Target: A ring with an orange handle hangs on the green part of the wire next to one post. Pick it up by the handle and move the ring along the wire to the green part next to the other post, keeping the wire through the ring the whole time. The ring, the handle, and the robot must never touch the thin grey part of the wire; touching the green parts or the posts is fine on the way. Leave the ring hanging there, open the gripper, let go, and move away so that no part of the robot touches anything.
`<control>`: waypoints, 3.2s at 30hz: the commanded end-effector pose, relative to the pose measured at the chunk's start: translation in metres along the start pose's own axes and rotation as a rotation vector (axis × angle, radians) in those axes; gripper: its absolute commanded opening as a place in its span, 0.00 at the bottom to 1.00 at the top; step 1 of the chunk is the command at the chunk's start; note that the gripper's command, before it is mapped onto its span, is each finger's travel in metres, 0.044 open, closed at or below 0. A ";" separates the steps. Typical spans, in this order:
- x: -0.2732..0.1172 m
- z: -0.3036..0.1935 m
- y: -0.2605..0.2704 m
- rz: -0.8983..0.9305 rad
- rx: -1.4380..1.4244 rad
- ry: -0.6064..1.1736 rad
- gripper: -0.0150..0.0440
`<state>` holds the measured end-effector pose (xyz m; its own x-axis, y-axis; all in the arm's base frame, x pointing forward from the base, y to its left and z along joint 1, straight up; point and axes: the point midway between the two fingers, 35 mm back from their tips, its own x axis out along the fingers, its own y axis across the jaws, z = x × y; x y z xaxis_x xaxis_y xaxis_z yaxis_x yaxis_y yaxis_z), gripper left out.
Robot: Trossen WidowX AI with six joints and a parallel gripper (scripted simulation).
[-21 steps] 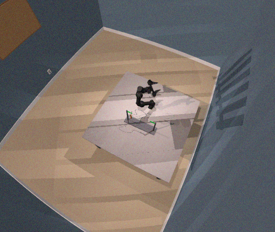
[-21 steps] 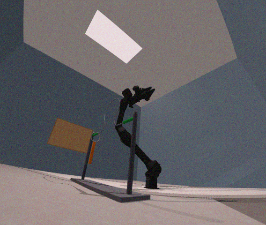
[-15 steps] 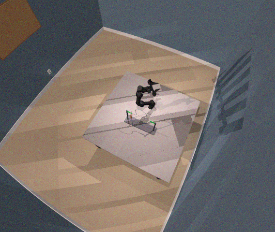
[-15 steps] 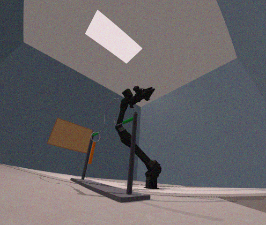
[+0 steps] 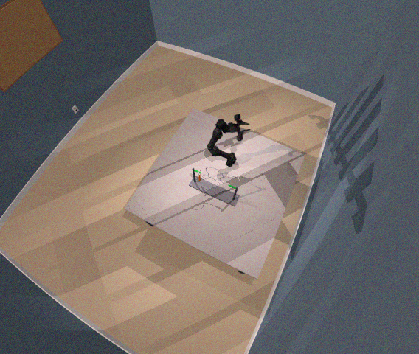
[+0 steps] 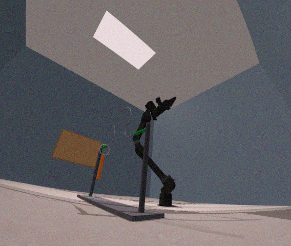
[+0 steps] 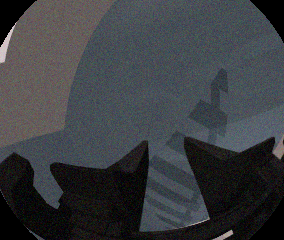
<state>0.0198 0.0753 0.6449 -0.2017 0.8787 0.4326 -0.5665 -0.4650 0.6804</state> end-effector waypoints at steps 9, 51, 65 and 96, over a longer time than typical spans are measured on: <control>0.033 -0.007 -0.010 -0.147 -0.208 -0.169 0.53; 0.029 0.106 -0.164 -0.808 -0.876 -0.646 0.53; -0.051 0.163 -0.202 -1.082 -1.069 -0.761 0.53; -0.326 0.188 -0.172 -1.784 -1.348 -0.955 0.53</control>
<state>0.3355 -0.1194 0.5122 0.8807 -0.1896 0.4341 0.1435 0.9801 0.1370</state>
